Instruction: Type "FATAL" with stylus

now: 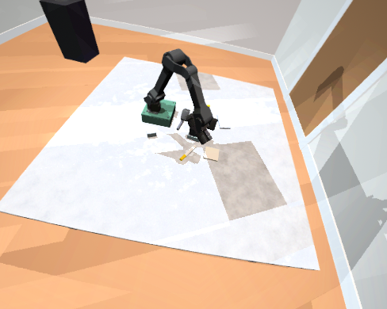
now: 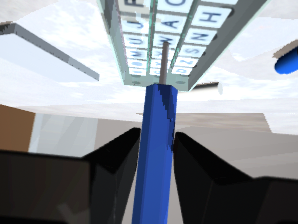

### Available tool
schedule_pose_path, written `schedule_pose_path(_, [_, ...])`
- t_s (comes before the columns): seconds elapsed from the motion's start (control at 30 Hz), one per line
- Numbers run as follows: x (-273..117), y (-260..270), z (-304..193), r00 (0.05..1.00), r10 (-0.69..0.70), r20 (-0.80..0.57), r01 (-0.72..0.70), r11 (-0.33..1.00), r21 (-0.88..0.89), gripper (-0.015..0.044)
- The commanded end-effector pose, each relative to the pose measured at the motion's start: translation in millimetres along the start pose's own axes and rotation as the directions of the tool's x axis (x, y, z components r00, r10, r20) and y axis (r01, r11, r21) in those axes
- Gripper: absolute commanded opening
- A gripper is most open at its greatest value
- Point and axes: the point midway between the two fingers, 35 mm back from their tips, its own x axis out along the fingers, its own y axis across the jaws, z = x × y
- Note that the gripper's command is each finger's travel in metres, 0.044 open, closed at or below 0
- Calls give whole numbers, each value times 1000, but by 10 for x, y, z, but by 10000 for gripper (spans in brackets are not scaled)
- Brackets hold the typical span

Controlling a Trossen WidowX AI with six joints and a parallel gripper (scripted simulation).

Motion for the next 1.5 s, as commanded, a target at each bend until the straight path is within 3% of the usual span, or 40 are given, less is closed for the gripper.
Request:
schedule_pose_path(0.0, [19,2,24,1000,2,-4,-2,1000,4,81])
schedule_pose_path(1.13, [79,1,127,1000,2,-4,-2,1000,4,81])
schedule_pose_path(1.47, [-116,5,-208,1000,2,-4,-2,1000,4,81])
